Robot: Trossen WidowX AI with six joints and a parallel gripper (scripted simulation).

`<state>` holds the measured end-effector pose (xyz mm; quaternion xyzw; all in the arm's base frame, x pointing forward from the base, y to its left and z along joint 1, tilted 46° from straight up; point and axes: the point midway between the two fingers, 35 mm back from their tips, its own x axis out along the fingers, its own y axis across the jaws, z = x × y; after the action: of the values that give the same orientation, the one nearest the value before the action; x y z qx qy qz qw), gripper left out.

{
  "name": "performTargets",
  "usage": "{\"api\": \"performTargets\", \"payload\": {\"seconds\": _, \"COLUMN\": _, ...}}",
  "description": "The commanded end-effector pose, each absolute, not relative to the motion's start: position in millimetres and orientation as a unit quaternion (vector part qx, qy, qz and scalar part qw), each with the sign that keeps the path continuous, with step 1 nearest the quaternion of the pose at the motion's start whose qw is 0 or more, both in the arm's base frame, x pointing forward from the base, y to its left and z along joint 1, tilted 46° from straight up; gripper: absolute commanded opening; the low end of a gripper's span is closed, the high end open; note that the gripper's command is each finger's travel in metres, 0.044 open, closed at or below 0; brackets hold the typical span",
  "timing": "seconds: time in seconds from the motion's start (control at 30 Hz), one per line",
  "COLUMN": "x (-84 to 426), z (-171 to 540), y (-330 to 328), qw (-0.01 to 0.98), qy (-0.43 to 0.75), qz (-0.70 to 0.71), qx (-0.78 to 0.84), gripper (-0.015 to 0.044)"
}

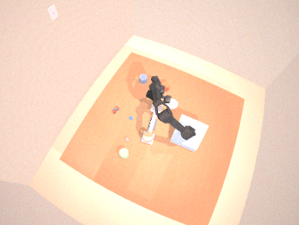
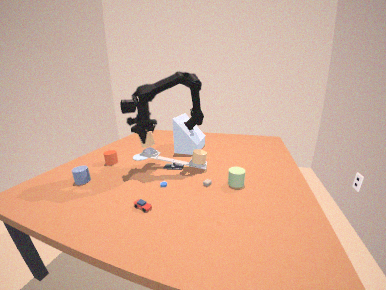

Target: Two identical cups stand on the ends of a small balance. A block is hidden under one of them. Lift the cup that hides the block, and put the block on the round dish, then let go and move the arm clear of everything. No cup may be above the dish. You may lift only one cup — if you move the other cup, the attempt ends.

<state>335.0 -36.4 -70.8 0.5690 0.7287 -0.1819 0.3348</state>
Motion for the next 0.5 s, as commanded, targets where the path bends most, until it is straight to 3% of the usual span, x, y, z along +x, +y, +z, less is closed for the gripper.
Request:
{"api": "performTargets", "payload": {"seconds": 0.0, "x": 337.8, "z": -63.9, "y": -44.7, "qw": 0.343, "qy": 0.726, "qz": -0.181, "qx": 0.568, "gripper": 0.0000}}
{"api": "performTargets", "payload": {"seconds": 0.47, "x": 337.3, "z": -50.8, "y": -56.6, "qw": 0.342, "qy": 0.726, "qz": -0.180, "qx": 0.568, "gripper": 0.0000}}
